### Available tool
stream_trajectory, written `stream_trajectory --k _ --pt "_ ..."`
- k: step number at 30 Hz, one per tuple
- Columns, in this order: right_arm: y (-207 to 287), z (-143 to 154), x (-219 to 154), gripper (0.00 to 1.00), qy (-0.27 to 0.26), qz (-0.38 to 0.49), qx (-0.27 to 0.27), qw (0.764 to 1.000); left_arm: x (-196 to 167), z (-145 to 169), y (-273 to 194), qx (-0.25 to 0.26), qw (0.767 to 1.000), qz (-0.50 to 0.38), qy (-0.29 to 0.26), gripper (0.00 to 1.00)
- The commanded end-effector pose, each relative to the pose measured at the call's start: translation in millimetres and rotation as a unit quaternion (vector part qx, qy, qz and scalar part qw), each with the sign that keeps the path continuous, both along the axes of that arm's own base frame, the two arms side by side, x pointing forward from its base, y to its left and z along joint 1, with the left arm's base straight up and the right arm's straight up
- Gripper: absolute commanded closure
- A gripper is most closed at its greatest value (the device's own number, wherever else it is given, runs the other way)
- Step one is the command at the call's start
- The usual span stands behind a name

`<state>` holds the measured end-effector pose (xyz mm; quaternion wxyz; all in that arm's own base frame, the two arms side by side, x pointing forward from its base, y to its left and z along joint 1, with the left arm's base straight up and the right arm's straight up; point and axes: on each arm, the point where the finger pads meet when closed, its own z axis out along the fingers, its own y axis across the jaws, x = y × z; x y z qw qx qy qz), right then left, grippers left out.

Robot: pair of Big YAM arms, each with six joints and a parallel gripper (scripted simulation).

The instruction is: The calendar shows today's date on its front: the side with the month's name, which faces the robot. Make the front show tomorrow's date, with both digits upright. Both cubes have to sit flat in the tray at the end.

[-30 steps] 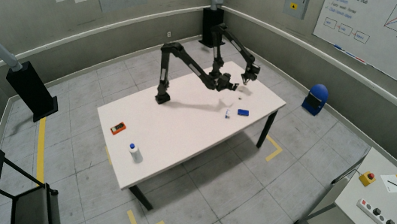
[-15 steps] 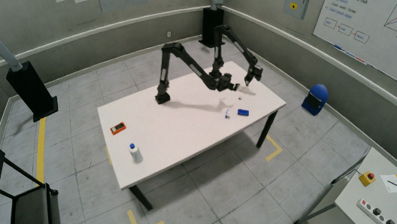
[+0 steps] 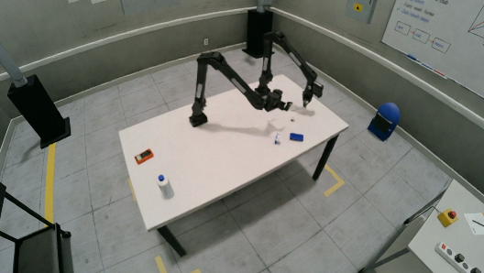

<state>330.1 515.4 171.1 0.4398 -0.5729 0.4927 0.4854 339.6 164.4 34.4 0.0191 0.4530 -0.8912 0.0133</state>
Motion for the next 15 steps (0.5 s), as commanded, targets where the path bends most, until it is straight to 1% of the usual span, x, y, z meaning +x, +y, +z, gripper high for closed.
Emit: stream_trajectory --k 1,7,9,12,15 --pt "17 31 11 0.0 -0.027 0.003 0.023 0.999 40 12 29 0.024 0.986 0.166 -0.028 0.75" --pt "17 31 11 0.0 -0.027 0.003 0.023 0.999 48 6 37 0.022 0.963 0.267 -0.026 0.75" --pt "17 31 11 0.0 -0.027 0.003 0.023 0.999 48 6 37 0.022 0.963 0.267 -0.026 0.75" --pt "17 31 11 0.0 -0.027 0.003 0.023 0.999 53 3 41 0.021 0.948 0.317 -0.025 0.75" --pt "17 31 11 0.0 -0.027 0.003 0.023 0.999 56 1 44 0.02 0.941 0.337 -0.024 0.75"
